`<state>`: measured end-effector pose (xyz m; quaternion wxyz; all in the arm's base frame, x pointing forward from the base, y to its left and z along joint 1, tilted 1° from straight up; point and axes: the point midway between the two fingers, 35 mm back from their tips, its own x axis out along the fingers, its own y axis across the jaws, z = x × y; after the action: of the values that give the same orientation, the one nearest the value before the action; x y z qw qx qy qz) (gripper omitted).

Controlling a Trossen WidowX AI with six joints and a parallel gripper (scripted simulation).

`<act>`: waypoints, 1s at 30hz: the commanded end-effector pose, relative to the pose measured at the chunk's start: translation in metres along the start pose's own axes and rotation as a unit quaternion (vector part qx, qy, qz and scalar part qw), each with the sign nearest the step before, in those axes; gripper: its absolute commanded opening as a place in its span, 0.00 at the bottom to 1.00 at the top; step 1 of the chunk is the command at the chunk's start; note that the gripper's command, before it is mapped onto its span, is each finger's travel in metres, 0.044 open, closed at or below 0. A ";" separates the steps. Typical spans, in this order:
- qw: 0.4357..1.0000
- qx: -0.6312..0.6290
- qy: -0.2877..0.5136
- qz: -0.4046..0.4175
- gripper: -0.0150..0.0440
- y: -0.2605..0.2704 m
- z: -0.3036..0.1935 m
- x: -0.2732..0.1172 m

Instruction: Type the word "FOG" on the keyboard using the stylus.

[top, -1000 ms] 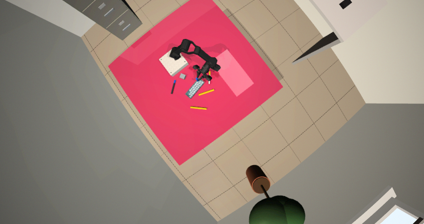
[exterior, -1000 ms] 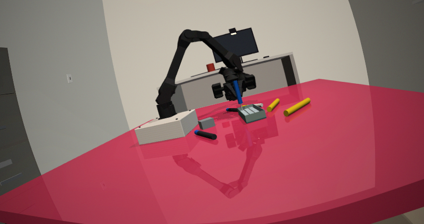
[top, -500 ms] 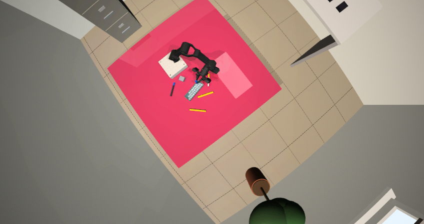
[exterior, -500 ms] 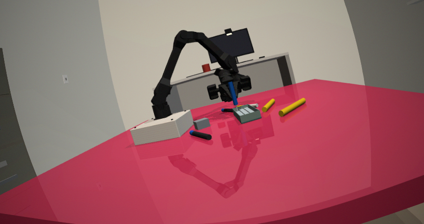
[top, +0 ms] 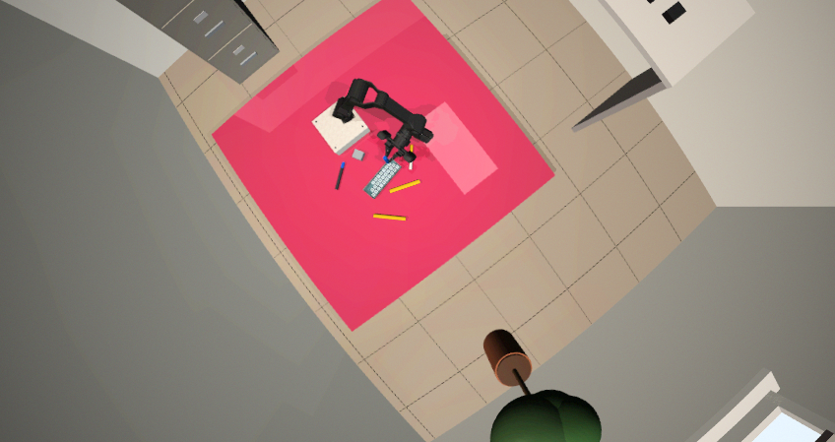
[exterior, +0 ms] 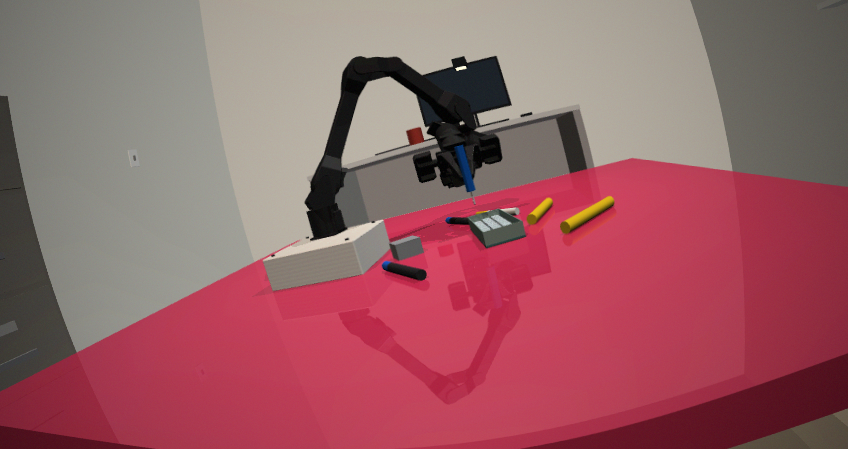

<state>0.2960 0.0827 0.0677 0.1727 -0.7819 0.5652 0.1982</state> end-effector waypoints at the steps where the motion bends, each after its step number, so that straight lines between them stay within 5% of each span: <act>1: 1.000 0.000 0.000 0.000 0.39 0.000 0.001 0.000; 9: 1.000 -0.001 0.000 0.000 0.25 -0.002 0.000 0.002; 30: 1.000 -0.005 0.007 0.002 0.25 -0.039 -0.027 0.058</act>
<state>0.3521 0.0341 0.0701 0.1699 -0.7815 0.5680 0.1946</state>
